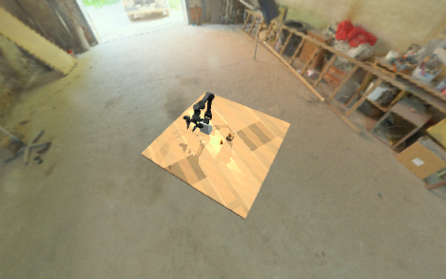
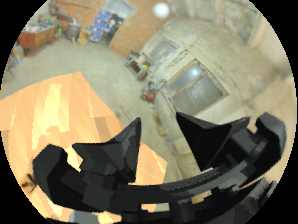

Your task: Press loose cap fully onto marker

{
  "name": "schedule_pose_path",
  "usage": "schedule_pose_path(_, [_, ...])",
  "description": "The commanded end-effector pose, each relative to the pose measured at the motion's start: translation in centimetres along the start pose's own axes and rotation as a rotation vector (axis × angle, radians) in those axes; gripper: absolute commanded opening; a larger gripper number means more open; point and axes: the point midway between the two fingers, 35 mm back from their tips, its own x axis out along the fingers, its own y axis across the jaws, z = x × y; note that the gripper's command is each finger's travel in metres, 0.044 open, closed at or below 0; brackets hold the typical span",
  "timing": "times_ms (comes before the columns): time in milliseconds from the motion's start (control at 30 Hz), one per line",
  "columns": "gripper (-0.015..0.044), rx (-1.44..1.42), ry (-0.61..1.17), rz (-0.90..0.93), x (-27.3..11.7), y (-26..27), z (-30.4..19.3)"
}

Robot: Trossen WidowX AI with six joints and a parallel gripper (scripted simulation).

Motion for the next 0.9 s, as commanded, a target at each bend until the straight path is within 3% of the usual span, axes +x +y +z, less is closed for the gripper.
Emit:
schedule_pose_path(0, [0.0252, -0.201, 0.013, 0.164, 0.4, 6.5, 0.6])
schedule_pose_path(400, [0.0252, -0.837, -0.016, 0.727, -2.9, 26.9, -2.1])
schedule_pose_path(667, [0.0252, -1.182, -0.091, 1.120, -9.5, 37.7, -7.1])
schedule_pose_path(867, [0.0252, -1.352, -0.150, 1.377, -14.2, 42.4, -11.4])
